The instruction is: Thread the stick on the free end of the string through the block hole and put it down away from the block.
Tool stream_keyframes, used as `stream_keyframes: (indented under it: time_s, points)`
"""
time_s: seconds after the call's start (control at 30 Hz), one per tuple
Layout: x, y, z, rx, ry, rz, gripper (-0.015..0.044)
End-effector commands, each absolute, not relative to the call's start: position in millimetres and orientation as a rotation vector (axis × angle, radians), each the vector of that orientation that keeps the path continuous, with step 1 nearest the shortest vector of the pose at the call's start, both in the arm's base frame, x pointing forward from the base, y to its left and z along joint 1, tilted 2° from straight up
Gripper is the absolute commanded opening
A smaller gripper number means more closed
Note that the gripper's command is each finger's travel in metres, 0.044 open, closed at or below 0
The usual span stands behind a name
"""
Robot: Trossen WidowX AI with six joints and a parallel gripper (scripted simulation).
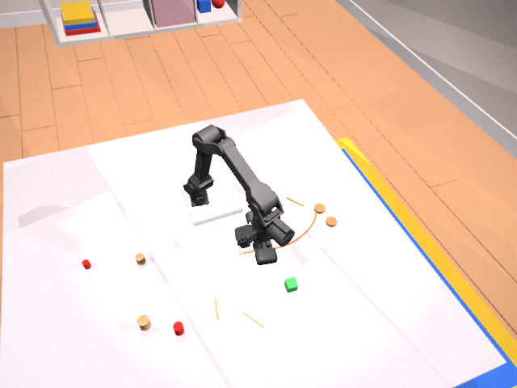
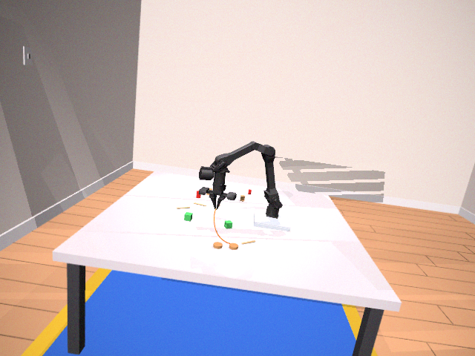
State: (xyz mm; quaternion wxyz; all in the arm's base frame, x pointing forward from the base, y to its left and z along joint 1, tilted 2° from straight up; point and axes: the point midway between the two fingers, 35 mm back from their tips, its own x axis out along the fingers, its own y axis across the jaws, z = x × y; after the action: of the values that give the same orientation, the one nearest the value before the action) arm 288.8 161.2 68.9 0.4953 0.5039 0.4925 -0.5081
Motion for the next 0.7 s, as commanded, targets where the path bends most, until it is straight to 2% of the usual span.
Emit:
stream_keyframes:
  time_s: [0.0,0.67]
  points:
    - [289,161,69,1.221,1.194,-1.231,0.0000]
    - [289,165,81,1.132,1.108,-1.296,0.0000]
